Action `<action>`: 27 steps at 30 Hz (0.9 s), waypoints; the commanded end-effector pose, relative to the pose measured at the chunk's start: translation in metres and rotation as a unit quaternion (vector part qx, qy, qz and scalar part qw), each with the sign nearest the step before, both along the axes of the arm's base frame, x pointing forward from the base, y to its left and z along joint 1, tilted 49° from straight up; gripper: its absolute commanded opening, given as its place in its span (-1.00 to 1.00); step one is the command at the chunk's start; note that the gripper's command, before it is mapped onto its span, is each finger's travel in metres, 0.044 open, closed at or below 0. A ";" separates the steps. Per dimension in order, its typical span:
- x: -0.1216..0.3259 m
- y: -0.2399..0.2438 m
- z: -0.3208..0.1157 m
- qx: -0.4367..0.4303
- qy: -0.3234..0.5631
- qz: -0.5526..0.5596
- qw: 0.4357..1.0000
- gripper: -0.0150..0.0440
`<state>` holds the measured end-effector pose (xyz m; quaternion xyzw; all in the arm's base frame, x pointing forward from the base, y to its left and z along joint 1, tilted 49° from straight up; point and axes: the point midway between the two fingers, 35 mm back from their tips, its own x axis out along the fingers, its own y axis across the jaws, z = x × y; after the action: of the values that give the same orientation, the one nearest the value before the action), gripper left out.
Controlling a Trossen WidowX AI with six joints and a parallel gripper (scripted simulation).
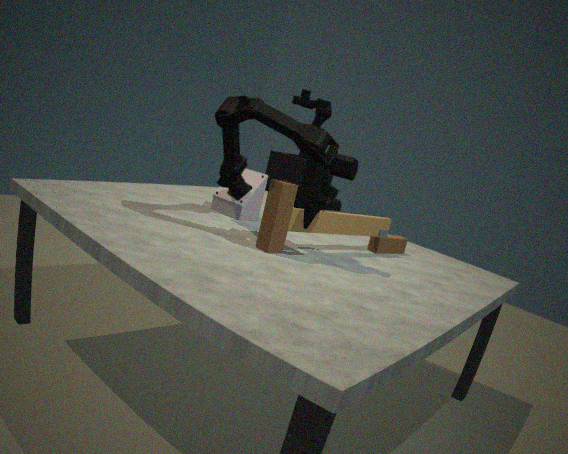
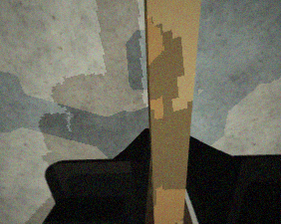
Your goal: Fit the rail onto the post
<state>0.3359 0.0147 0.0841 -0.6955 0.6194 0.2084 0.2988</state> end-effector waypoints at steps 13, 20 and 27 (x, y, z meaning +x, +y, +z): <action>0.000 0.000 0.004 -0.002 -0.001 0.002 1.000 -0.49; 0.000 0.002 0.002 -0.002 -0.001 0.002 1.000 -0.49; 0.000 0.003 0.001 -0.002 -0.001 0.002 1.000 -0.49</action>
<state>0.3357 0.0149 0.0839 -0.6937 0.6210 0.2096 0.2986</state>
